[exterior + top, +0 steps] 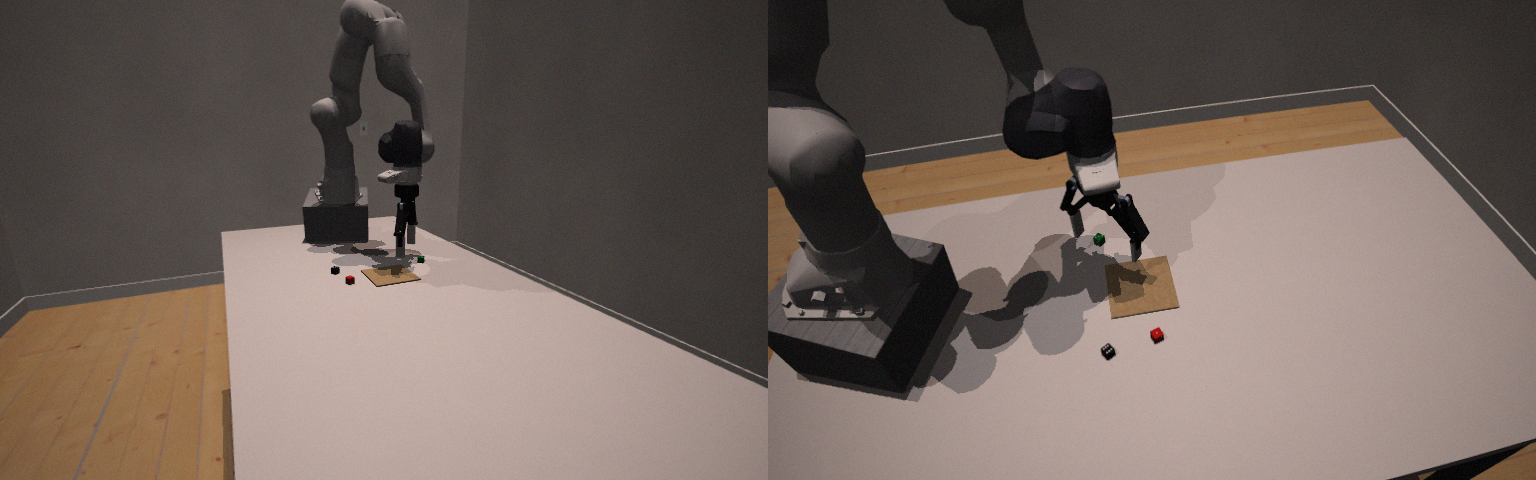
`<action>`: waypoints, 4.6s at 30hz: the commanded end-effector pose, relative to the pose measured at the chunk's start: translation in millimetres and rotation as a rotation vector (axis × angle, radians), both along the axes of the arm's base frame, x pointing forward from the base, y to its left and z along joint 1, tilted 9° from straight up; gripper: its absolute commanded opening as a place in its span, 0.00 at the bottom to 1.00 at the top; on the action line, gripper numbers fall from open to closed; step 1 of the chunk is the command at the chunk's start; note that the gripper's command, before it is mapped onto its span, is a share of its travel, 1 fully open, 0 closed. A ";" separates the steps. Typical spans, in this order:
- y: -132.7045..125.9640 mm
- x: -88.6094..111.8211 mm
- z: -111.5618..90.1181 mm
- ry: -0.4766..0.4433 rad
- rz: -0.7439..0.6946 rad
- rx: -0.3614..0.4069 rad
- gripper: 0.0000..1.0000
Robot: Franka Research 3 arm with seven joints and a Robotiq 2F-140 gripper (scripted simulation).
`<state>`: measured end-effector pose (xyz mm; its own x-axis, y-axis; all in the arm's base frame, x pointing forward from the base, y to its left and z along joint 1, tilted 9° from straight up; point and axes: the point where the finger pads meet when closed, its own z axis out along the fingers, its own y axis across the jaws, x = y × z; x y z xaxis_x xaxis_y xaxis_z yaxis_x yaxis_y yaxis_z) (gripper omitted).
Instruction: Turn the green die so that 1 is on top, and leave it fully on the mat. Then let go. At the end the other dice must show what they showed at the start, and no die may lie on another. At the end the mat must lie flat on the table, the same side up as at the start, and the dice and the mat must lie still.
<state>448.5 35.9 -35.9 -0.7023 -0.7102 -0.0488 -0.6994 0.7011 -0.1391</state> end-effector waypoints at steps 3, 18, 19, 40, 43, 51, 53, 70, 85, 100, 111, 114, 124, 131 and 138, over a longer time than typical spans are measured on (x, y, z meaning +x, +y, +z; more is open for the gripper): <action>17.2 -3.3 -1.5 -0.011 -0.096 0.011 1.00; 51.7 -10.2 -4.7 -0.011 -0.096 0.011 1.00; 51.7 -10.2 -4.7 -0.011 -0.096 0.011 1.00; 51.8 -10.3 -4.7 -0.011 -0.096 0.011 1.00; 51.8 -10.3 -4.7 -0.011 -0.096 0.011 1.00; 51.8 -10.3 -4.7 -0.011 -0.096 0.011 1.00; 51.8 -10.3 -4.7 -0.011 -0.096 0.011 1.00; 53.1 -13.1 15.9 -0.011 -0.096 0.011 1.00; 57.9 -23.1 86.8 -0.011 -0.096 0.011 1.00; 60.9 -23.4 87.2 -0.010 -0.077 0.009 1.00; 71.2 -23.5 79.7 -0.006 -0.004 -0.002 1.00; 71.2 -23.5 79.7 -0.006 -0.004 -0.002 1.00; 71.2 -23.5 79.7 -0.006 -0.004 -0.002 1.00; 70.4 -21.1 79.7 -0.020 -0.193 0.023 1.00; 70.3 -19.3 79.4 -0.030 -0.299 0.038 1.00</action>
